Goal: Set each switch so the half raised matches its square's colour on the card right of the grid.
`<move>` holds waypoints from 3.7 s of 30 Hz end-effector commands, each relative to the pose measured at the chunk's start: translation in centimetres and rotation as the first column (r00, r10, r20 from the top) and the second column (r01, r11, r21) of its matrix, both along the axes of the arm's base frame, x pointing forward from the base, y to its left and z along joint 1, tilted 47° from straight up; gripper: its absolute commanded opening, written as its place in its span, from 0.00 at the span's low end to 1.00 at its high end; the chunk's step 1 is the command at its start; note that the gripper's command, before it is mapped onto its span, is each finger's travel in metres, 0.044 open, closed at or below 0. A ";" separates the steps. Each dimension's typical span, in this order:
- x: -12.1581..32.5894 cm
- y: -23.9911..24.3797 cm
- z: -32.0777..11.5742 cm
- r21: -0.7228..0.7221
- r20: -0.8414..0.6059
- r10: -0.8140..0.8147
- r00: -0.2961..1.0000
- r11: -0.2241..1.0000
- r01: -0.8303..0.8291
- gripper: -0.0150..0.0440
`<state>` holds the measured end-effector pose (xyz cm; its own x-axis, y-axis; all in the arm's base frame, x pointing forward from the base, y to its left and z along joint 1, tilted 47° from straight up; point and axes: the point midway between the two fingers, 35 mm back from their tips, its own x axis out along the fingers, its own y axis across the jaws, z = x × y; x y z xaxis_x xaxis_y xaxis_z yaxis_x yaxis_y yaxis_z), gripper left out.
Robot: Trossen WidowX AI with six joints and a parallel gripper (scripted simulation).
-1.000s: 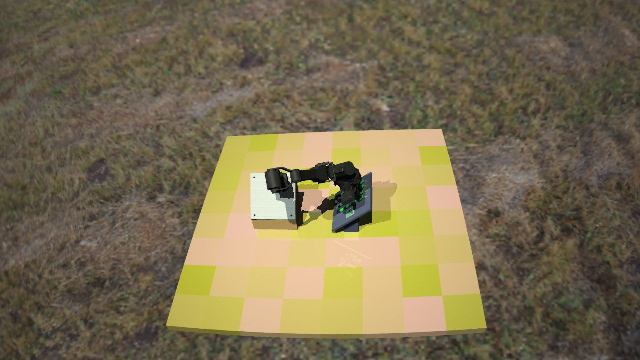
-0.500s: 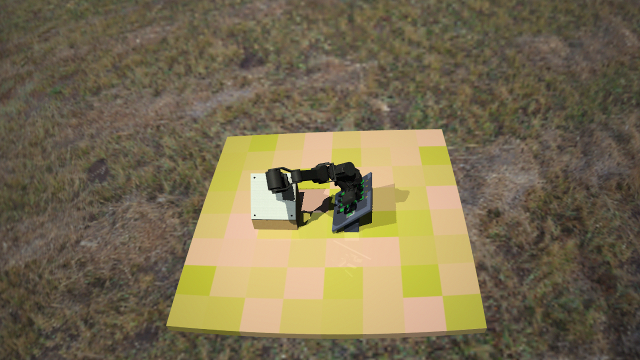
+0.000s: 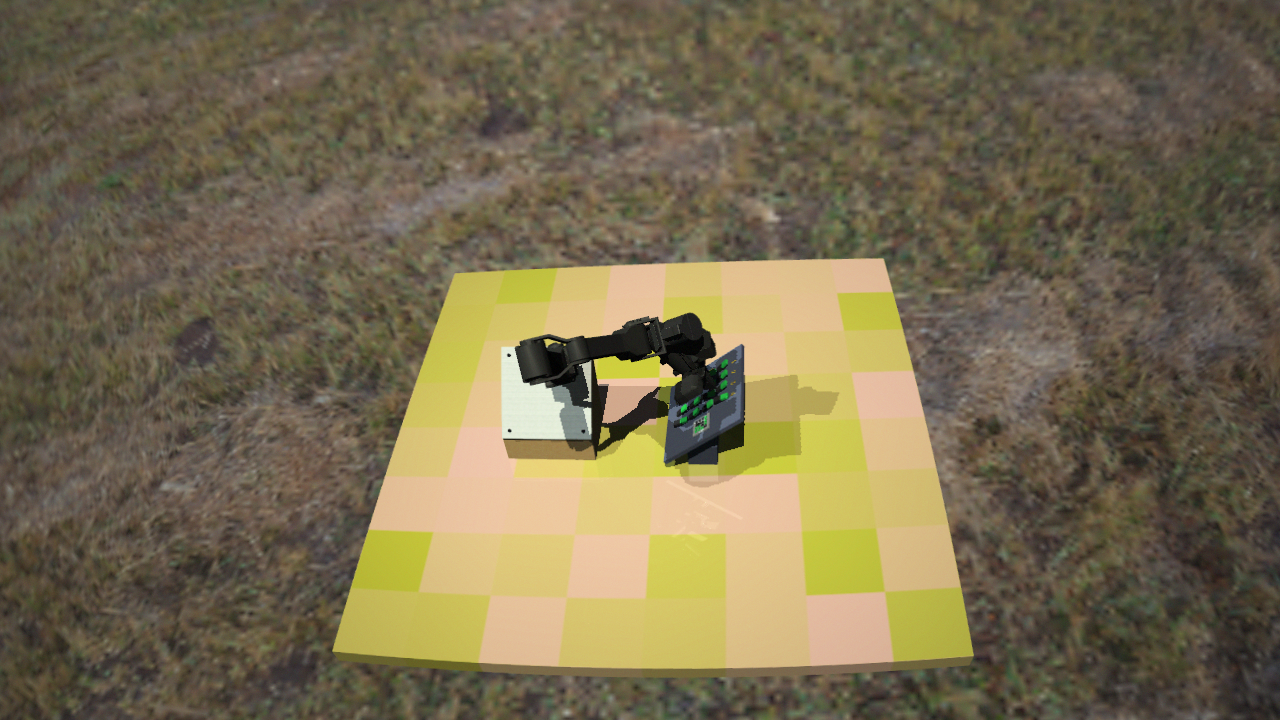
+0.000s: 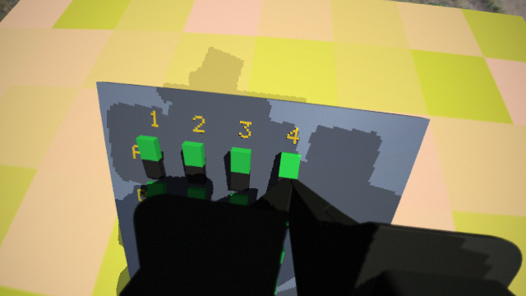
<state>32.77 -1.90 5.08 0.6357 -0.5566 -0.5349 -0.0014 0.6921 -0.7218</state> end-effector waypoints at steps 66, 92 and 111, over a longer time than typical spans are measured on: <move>-9.2 -8.0 -7.5 -0.042 -0.030 0.045 0.999 0.998 -0.046 0.25; -9.2 -8.1 -7.6 -0.042 -0.028 0.048 0.998 0.998 -0.049 0.25; -9.1 -8.2 -7.7 -0.043 -0.020 0.056 0.998 0.997 -0.056 0.25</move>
<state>23.61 -10.17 -2.60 0.6518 -0.5497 -0.5224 -0.0473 0.6581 -0.7514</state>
